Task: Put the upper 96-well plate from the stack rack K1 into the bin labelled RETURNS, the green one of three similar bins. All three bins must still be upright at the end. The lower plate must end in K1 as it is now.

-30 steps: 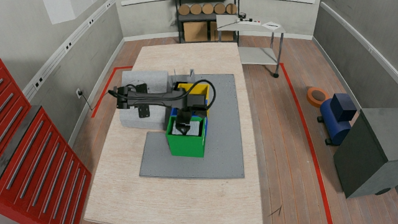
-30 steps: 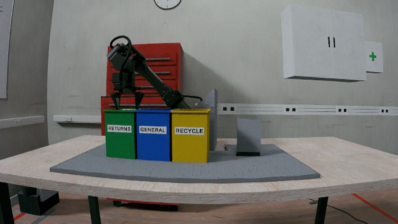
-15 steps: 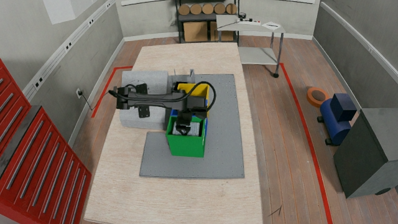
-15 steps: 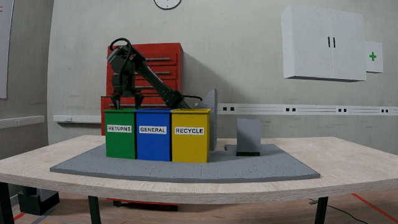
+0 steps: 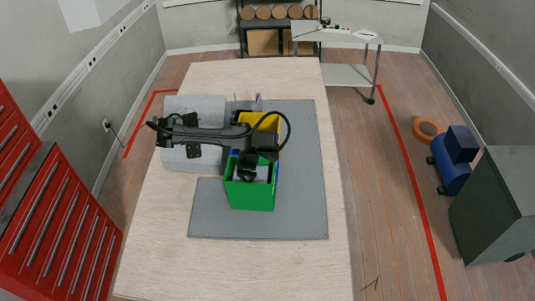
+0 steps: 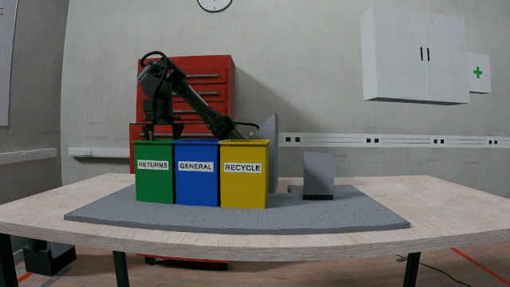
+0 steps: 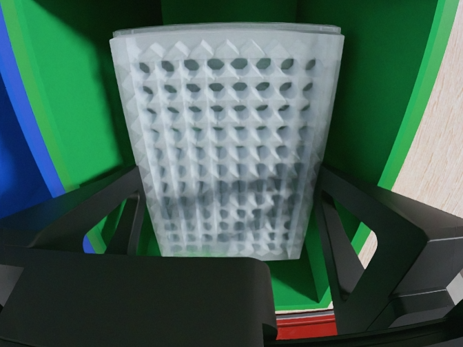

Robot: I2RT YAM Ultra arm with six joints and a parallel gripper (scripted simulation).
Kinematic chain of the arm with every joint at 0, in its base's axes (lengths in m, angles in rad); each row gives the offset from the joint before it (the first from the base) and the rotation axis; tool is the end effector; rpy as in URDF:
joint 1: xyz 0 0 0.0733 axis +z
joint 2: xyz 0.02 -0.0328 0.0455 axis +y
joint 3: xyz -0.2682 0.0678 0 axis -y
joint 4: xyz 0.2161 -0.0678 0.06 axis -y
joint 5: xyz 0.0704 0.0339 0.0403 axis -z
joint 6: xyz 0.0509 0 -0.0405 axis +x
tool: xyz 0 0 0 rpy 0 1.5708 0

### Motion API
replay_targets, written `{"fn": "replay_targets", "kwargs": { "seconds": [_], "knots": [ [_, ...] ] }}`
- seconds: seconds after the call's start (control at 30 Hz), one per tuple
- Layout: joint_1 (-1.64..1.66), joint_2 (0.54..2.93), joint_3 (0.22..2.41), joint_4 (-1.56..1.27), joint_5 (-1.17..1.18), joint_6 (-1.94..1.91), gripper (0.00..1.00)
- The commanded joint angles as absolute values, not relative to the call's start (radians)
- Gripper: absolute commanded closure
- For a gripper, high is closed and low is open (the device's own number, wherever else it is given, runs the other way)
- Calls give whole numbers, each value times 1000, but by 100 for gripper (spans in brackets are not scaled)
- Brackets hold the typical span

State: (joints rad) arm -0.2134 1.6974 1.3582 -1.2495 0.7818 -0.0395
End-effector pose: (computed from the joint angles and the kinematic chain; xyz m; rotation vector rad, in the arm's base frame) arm 0.2619 -0.0923 0.2630 -0.2333 -2.7952 1.1435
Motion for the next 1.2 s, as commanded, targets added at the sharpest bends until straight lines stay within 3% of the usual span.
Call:
{"fn": "replay_targets", "kwargs": {
  "seconds": [0.0,0.2,0.23,1.17],
  "knots": [
    [-193,1658,1358,-1220,780,-55,100],
    [-193,1657,1345,-1219,780,-55,100],
    [-193,1656,1356,-1219,780,-55,1],
    [-193,1656,1360,-1219,780,-55,1]
  ]
}}
